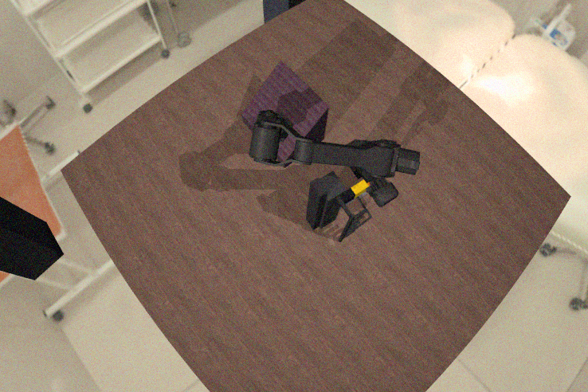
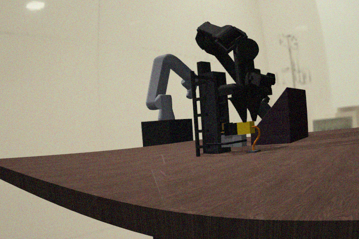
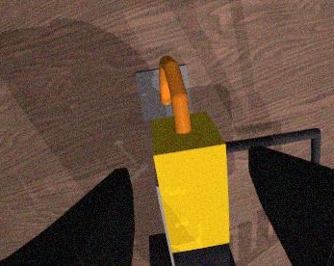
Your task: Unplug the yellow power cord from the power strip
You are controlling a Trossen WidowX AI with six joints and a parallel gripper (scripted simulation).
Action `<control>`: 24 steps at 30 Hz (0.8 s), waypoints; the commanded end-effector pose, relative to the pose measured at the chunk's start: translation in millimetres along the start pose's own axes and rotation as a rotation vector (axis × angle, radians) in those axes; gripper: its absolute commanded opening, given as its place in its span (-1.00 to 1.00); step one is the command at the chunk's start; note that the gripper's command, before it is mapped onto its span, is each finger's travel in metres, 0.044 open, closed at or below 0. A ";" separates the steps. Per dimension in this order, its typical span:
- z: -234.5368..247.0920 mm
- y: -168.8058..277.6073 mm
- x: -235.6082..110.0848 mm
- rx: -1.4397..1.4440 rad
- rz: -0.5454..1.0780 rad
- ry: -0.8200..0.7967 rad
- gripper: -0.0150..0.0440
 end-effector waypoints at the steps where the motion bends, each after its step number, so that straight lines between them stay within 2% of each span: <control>1: 0.3 0.7 1.0 -0.004 0.003 0.001 0.49; 7: 3.3 -28.2 -5.8 -0.004 0.000 0.000 1.00; 11: 10.0 -58.6 -11.7 -0.003 -0.002 0.000 1.00; 24: 10.0 -58.6 -11.7 -0.003 -0.002 0.000 1.00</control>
Point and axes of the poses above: the point midway between the two fingers, 35 mm back from their tips, its own x axis out along the fingers, its own z axis across the jaws, y = z × x, the point moved 4 cm from there along -x, back along the fingers, and after that the axes turned 9 degrees about x, right-handed, at the moved point
